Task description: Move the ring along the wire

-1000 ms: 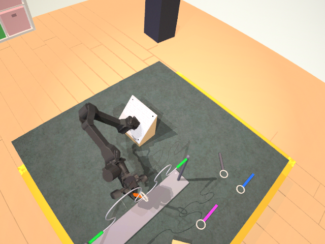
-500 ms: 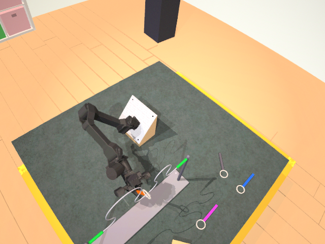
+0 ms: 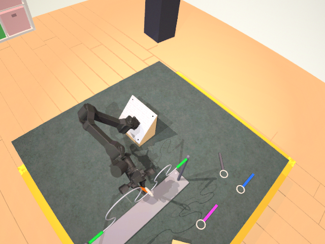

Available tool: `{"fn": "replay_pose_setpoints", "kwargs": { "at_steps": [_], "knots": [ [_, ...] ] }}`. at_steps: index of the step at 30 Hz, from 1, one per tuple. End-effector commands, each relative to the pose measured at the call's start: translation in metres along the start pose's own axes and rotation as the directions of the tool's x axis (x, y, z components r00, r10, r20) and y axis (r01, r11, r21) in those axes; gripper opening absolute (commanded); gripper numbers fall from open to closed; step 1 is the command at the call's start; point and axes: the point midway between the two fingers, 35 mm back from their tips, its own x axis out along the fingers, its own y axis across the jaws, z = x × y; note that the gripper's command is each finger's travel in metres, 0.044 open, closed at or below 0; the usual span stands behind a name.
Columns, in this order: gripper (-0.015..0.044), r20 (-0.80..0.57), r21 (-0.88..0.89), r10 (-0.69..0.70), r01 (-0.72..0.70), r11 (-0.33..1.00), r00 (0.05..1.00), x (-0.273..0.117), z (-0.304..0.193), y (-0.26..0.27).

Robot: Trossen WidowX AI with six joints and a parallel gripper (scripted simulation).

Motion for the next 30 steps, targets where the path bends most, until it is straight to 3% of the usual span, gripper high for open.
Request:
{"fn": "replay_pose_setpoints", "kwargs": {
  "at_steps": [1, 16, 30],
  "knots": [
    [-0.015, -0.006, 0.045, 0.028, -0.028, 0.999, 1.0, -0.001, -0.001, 0.012],
    [-0.015, -0.013, 0.292, 0.175, -0.163, 0.942, 0.985, -0.012, 0.007, 0.058],
    [-0.015, 0.026, 0.558, 0.338, -0.295, 0.776, 0.941, -0.03, 0.029, 0.104]
  ]
}}
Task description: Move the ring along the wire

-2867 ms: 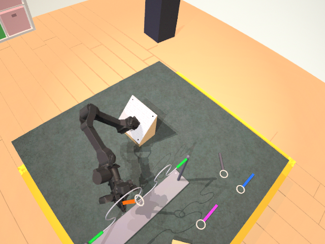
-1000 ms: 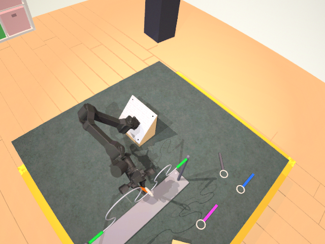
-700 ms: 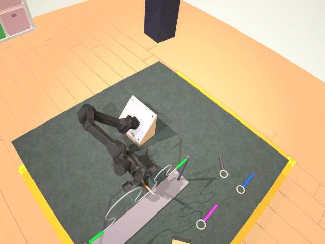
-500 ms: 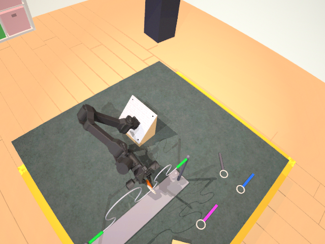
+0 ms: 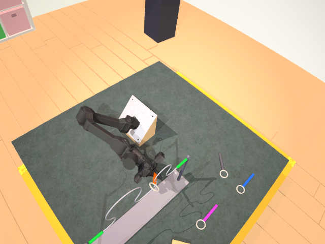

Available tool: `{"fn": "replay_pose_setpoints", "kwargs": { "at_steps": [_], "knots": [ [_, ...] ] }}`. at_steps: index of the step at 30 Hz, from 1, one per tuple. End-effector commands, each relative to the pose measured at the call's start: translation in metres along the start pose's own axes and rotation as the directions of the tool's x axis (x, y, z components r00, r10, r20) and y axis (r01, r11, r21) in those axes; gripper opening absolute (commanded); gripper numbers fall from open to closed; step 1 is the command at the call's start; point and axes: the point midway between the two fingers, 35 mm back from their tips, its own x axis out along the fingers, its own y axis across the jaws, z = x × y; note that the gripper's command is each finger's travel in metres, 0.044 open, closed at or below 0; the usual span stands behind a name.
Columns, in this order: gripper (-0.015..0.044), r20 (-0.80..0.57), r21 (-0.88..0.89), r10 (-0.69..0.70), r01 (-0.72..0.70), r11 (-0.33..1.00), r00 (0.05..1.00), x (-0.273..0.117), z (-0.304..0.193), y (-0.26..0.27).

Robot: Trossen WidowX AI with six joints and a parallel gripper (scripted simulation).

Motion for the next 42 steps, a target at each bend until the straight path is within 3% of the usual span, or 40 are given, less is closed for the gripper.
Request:
{"fn": "replay_pose_setpoints", "kwargs": {
  "at_steps": [1, 24, 42],
  "knots": [
    [-0.015, -0.003, 0.088, 0.057, -0.056, 0.995, 0.998, -0.003, 0.003, 0.017],
    [-0.015, 0.029, 0.545, 0.332, -0.294, 0.785, 0.943, -0.03, 0.031, 0.096],
    [-0.015, 0.108, 0.749, 0.464, -0.379, 0.543, 0.879, -0.053, 0.065, 0.129]
  ]
}}
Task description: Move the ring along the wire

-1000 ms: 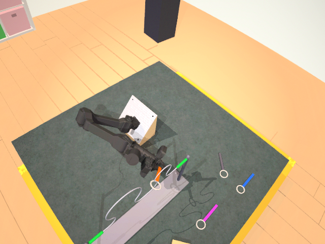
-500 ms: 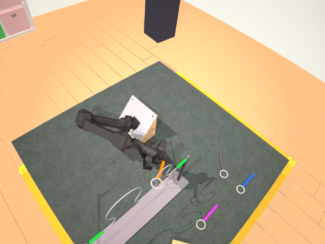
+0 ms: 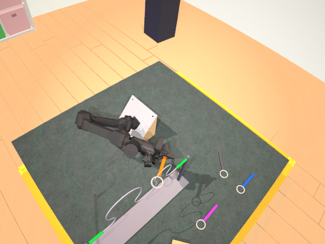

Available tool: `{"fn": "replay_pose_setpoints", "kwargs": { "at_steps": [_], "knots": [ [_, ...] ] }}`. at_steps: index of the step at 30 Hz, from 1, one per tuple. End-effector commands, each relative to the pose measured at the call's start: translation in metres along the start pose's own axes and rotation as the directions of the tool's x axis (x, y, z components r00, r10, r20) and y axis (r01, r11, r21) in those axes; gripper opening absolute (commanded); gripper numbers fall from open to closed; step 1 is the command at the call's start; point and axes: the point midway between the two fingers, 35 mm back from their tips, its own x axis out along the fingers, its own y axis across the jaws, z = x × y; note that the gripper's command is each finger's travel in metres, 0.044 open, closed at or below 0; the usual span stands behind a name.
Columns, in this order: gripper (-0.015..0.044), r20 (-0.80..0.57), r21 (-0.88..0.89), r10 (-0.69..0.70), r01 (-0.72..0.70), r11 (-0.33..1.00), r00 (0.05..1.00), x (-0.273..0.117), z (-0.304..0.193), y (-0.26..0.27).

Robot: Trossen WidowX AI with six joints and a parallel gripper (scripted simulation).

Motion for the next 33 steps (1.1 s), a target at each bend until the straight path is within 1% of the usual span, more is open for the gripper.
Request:
{"fn": "replay_pose_setpoints", "kwargs": {
  "at_steps": [1, 20, 27, 33],
  "knots": [
    [-0.015, -0.006, 0.054, 0.044, -0.044, 0.998, 0.999, -0.002, 0.001, 0.014],
    [-0.015, -0.013, 0.253, 0.159, -0.15, 0.956, 0.987, -0.011, 0.008, 0.053],
    [-0.015, -0.012, 0.285, 0.178, -0.167, 0.944, 0.984, -0.014, 0.011, 0.062],
    [-0.015, -0.013, 0.275, 0.172, -0.162, 0.948, 0.985, -0.016, 0.013, 0.065]
  ]
}}
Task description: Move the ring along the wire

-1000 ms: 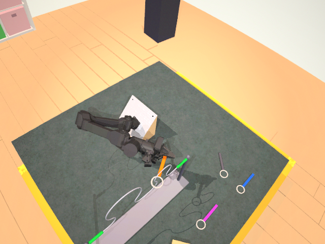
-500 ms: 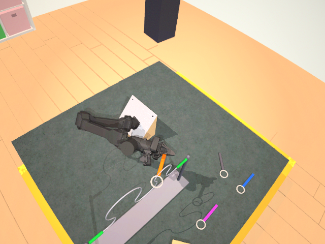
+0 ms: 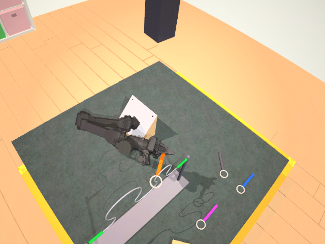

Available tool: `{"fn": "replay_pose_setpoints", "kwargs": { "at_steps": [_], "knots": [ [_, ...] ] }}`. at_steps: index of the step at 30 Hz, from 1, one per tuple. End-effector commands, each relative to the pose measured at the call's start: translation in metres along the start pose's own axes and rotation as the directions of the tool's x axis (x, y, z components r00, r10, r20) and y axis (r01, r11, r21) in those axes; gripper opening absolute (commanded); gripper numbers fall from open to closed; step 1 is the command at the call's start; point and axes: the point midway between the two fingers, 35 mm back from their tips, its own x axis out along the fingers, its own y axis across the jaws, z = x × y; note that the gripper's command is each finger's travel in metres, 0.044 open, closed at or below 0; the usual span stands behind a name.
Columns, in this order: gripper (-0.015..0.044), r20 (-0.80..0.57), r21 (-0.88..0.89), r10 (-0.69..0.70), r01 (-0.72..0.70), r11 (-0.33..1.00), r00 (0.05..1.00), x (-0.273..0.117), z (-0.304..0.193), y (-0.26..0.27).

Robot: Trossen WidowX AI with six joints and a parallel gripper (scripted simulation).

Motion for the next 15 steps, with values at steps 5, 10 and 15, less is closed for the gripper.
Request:
{"fn": "replay_pose_setpoints", "kwargs": {
  "at_steps": [5, 10, 15],
  "knots": [
    [-0.015, 0.003, -0.033, -0.011, 0.011, 0.999, 1.0, -0.0013, 0.0009, 0.0058],
    [-0.015, 0.01, -0.08, -0.038, 0.038, 0.996, 0.999, -0.0011, 0.0012, 0.0034],
    [-0.015, 0.021, -0.138, -0.07, 0.072, 0.988, 0.997, -0.0008, 0.0017, -0.0006]
  ]
}}
